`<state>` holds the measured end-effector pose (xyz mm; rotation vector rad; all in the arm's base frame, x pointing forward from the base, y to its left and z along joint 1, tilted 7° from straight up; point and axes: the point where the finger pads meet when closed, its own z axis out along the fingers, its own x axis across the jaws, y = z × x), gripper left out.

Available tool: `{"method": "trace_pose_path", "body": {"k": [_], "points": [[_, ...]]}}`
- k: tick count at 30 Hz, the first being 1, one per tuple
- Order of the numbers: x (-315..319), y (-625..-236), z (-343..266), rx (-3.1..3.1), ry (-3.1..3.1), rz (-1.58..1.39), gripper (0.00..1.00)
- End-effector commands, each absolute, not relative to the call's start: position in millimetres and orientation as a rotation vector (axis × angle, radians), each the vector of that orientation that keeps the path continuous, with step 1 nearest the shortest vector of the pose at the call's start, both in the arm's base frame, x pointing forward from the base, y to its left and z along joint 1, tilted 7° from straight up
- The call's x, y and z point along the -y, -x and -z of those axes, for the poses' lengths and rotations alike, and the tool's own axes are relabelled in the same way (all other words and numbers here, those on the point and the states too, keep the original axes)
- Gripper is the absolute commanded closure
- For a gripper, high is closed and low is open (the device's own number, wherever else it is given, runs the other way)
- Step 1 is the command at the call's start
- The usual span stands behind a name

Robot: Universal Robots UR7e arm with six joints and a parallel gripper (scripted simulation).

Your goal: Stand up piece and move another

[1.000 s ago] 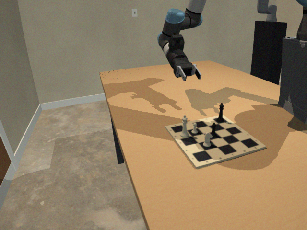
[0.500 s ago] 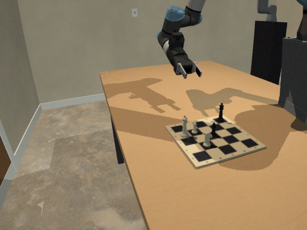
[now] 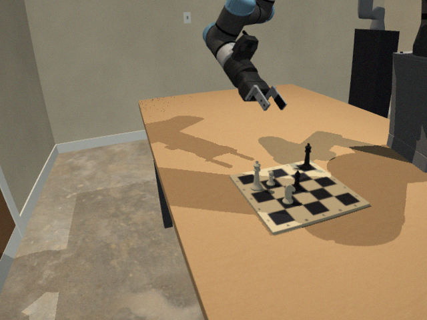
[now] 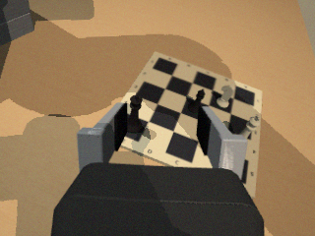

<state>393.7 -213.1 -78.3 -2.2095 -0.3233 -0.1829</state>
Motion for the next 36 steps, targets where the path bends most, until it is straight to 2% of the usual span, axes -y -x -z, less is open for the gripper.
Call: {"method": "trace_pose_path", "body": {"k": [1,36], "points": [[196,-398,77,0.533,2.310,0.189,0.00],[84,-429,63,1.772,2.460,0.119,0.00]]}}
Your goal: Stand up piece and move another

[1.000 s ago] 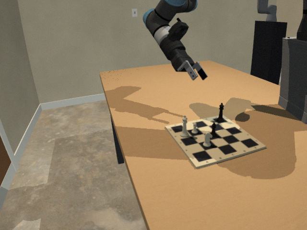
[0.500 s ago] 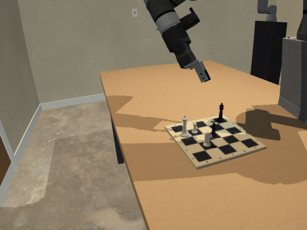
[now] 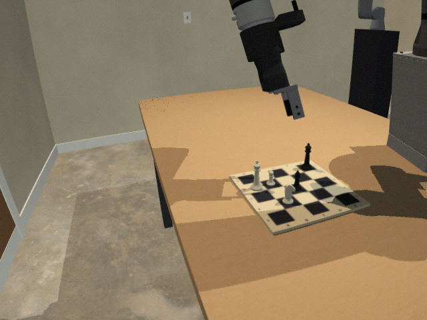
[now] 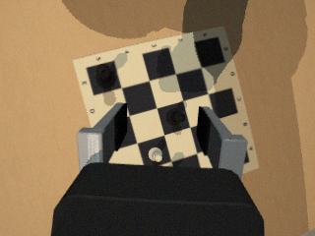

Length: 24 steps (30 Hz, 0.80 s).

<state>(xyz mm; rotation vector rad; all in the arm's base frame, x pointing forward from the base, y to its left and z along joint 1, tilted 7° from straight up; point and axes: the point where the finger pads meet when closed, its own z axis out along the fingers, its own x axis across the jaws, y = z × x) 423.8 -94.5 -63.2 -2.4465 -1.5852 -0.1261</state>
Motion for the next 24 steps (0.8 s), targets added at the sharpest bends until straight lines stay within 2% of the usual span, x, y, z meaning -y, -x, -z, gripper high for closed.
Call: {"method": "trace_pose_path", "body": {"k": [1,12,24], "points": [[79,-430,62,1.827,2.455,0.114,0.00],[53,-437,59,2.143,2.406,0.087,0.00],[48,-438,59,2.191,2.393,0.081,0.00]]}}
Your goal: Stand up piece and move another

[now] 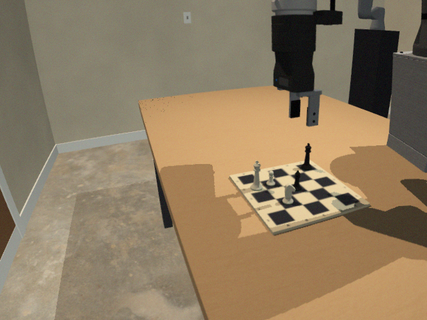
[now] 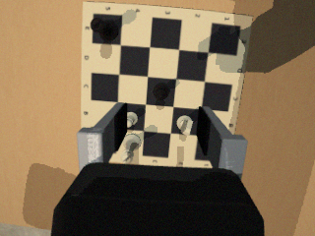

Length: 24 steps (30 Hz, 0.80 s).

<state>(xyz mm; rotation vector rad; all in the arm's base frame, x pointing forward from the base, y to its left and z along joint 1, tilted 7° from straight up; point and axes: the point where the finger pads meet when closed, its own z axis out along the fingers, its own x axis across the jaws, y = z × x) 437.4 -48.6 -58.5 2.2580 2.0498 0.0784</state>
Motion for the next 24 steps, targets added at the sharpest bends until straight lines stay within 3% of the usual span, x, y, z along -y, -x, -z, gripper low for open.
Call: {"method": "trace_pose_path", "body": {"k": [1,13,21,22,24], "points": [[48,-438,59,-2.051,-2.240,-0.076,0.00],[50,-439,59,-2.046,-2.241,-0.078,0.00],[52,-445,102,-2.048,-2.235,-0.076,0.00],[52,-445,102,-2.048,-2.235,-0.076,0.27],[52,-445,102,-2.048,-2.235,-0.076,0.27]]}}
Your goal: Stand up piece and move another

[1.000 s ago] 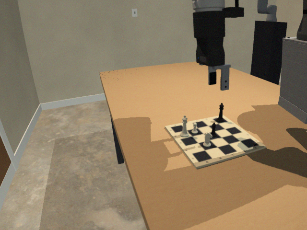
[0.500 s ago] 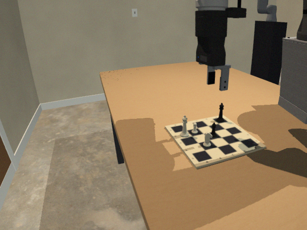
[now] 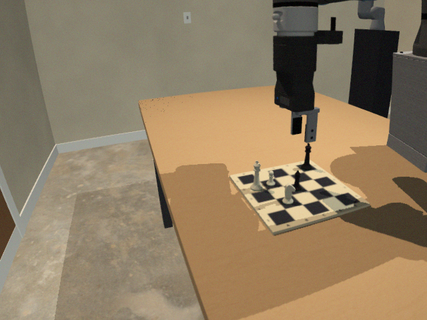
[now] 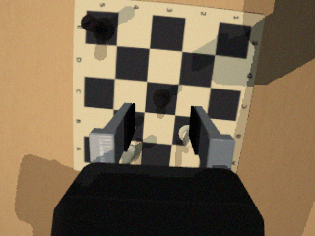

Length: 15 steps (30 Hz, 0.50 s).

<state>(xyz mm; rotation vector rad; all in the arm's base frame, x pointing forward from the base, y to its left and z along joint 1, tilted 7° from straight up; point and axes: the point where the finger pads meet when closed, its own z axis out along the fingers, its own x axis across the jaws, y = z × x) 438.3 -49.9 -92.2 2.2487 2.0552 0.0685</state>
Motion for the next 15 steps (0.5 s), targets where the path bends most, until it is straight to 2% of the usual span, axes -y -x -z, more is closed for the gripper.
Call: {"method": "trace_pose_path", "body": {"k": [1,15], "points": [[52.1,-445.3,102.0,-2.048,-2.235,-0.076,0.27],[51.6,-443.7,102.2,-2.049,-2.237,-0.075,0.27]]}}
